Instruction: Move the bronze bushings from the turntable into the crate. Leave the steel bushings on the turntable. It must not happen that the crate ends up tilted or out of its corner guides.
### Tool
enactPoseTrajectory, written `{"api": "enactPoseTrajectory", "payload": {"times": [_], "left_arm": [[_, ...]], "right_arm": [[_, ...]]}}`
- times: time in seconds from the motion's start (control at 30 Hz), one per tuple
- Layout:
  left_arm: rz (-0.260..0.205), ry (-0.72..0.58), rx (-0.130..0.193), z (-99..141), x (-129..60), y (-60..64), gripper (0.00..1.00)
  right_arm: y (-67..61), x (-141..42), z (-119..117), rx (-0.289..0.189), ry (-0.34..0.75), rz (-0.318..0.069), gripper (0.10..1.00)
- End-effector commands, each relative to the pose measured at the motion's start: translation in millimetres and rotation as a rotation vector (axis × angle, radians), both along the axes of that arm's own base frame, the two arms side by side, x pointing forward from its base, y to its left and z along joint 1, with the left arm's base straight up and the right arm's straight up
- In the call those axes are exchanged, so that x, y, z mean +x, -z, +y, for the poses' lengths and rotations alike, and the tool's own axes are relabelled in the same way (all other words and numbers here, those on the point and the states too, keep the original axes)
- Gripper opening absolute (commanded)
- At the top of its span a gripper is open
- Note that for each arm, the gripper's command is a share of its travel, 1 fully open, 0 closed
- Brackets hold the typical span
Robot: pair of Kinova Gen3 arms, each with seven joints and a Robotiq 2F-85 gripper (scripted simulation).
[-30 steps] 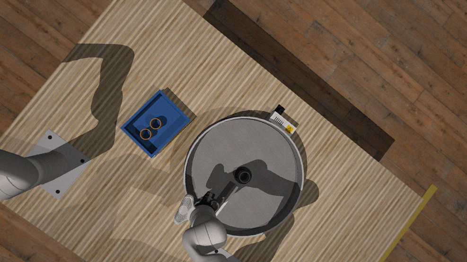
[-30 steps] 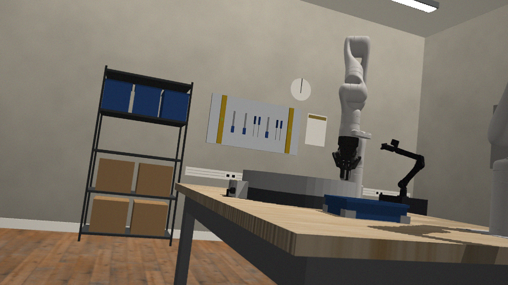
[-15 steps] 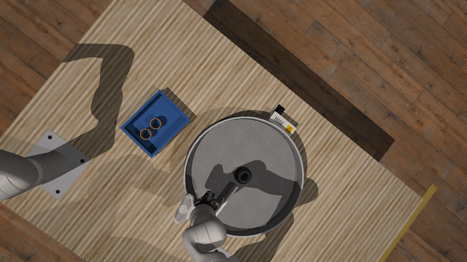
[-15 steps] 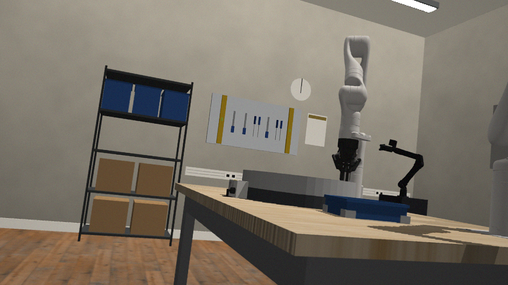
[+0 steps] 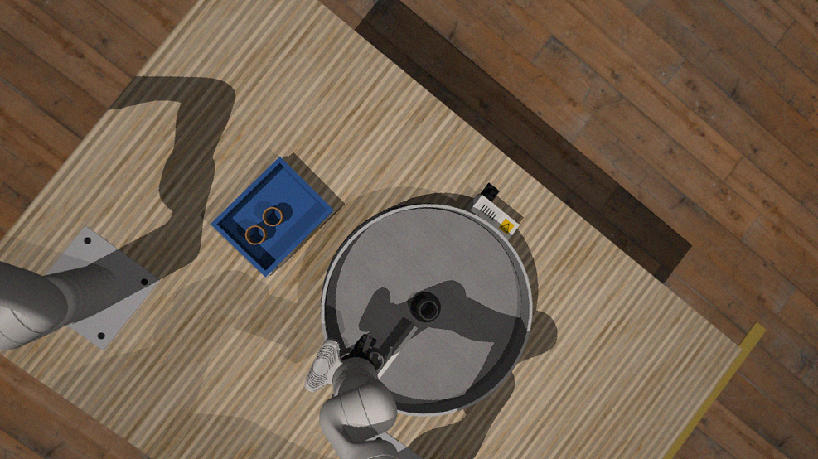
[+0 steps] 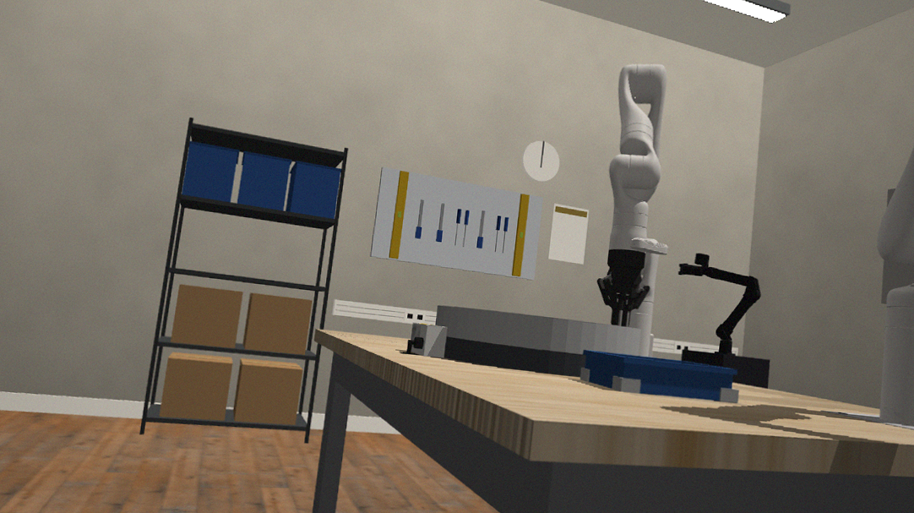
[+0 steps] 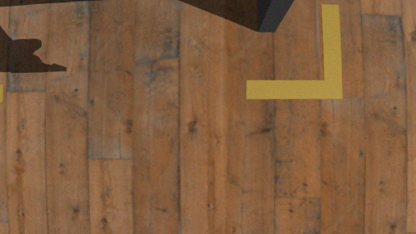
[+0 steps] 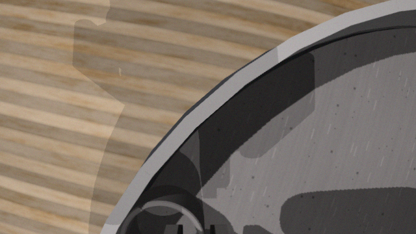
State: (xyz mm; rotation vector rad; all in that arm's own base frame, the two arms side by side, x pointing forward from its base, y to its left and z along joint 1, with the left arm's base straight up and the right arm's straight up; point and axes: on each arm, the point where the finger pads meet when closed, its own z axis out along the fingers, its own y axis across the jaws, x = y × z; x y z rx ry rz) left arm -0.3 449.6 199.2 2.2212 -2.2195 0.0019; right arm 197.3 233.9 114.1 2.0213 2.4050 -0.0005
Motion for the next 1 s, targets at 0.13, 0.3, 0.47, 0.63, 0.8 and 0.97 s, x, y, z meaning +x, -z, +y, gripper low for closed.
{"api": "enactPoseTrajectory", "payload": {"times": [0.13,0.3,0.47,0.63,0.8,0.97], "left_arm": [[0.000,0.000,0.002,0.4,-0.1,-0.8,1.000],[0.000,0.000,0.002,0.4,-0.1,-0.8,1.000],[0.000,0.000,0.002,0.4,-0.1,-0.8,1.000],[0.000,0.000,0.002,0.4,-0.1,-0.8,1.000],[0.000,0.000,0.002,0.4,-0.1,-0.8,1.000],[0.000,0.000,0.002,0.4,-0.1,-0.8,1.000]], "right_arm": [[-0.4,0.2,0.3,0.001,0.000,-0.001,0.213],[-0.4,0.2,0.3,0.001,0.000,-0.001,0.213],[-0.4,0.2,0.3,0.001,0.000,-0.001,0.213],[-0.4,0.2,0.3,0.001,0.000,-0.001,0.213],[1.9,0.3,0.3,0.001,0.000,-0.001,0.213],[5.7,0.3,0.3,0.001,0.000,-0.001,0.213]]}}
